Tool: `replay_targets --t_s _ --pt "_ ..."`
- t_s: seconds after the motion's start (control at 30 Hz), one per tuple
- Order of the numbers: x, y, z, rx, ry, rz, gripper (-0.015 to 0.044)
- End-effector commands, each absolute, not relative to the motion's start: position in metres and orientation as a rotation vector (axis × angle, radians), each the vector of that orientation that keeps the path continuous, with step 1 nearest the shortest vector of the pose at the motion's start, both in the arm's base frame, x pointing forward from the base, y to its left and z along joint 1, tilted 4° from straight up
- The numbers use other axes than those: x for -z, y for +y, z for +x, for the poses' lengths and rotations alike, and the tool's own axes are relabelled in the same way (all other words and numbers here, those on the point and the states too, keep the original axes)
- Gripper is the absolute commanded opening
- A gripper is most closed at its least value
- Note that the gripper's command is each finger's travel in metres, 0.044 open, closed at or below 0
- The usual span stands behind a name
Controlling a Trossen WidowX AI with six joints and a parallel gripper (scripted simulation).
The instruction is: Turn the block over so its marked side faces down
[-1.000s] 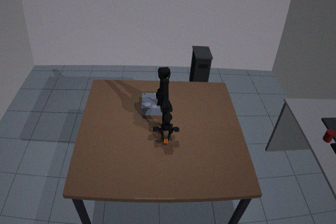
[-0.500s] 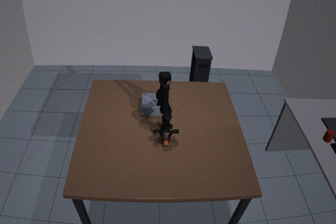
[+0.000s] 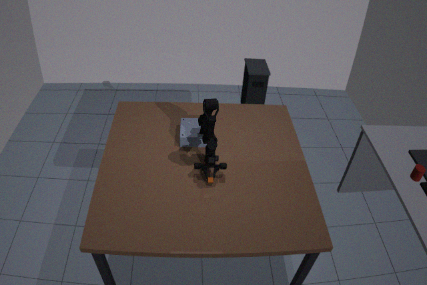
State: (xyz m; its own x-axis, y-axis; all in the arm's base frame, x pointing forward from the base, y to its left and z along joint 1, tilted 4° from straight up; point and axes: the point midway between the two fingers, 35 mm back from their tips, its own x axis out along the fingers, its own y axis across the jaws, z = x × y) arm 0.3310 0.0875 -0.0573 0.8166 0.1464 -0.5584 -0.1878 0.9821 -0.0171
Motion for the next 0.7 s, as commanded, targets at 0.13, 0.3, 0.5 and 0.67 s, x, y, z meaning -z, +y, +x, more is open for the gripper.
replay_targets --t_s 0.13,0.3,0.5,0.67 --pt "0.052 0.0861 0.3266 -0.179 0.534 -0.074 0.0" --pt "0.052 0.0861 0.3266 -0.179 0.534 -0.074 0.0" --pt "0.052 0.0861 0.3266 -0.179 0.534 -0.074 0.0" --pt "0.052 0.0861 0.3266 -0.179 0.534 -0.074 0.0079"
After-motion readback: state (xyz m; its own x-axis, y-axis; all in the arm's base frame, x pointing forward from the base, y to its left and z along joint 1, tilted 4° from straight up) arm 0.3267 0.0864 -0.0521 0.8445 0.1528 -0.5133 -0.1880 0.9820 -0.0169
